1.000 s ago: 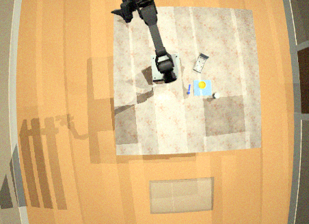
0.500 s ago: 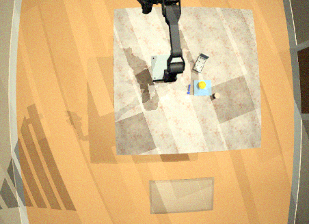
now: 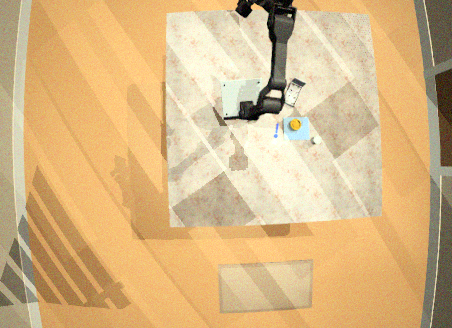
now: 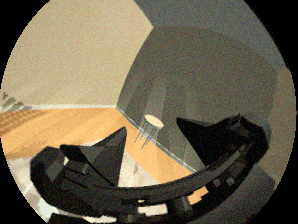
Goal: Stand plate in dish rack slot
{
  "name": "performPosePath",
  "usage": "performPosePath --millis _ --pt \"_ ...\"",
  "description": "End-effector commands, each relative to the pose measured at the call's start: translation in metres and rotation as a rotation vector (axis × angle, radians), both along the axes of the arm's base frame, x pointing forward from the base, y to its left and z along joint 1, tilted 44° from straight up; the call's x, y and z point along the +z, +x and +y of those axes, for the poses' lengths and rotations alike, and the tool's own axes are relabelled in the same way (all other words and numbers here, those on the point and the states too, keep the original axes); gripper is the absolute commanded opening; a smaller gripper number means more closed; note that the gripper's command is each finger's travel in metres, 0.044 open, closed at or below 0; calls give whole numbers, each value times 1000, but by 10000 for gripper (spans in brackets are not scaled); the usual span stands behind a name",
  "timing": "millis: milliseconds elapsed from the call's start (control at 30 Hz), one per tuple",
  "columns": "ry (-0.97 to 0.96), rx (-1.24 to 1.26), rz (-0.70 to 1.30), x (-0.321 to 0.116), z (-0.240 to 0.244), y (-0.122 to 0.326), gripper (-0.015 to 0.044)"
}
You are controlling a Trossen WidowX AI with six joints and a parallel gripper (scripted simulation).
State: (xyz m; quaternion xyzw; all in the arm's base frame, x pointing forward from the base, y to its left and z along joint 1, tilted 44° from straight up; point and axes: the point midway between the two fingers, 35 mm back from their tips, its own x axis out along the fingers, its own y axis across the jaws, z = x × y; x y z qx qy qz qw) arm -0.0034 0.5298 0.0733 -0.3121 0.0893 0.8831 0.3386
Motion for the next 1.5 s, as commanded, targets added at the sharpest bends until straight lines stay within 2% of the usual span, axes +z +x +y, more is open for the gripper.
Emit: performPosePath --millis 0,367,667,1100,1467 --pt "-71 -128 -25 -8 -11 38 400" --pt "-240 -459 -42 -22 -47 127 400" --pt "-371 -741 -87 -36 -95 200 400" --pt "-560 -1144 -144 -48 -191 285 400" --pt "-728 -1481 -190 -54 -286 332 400"
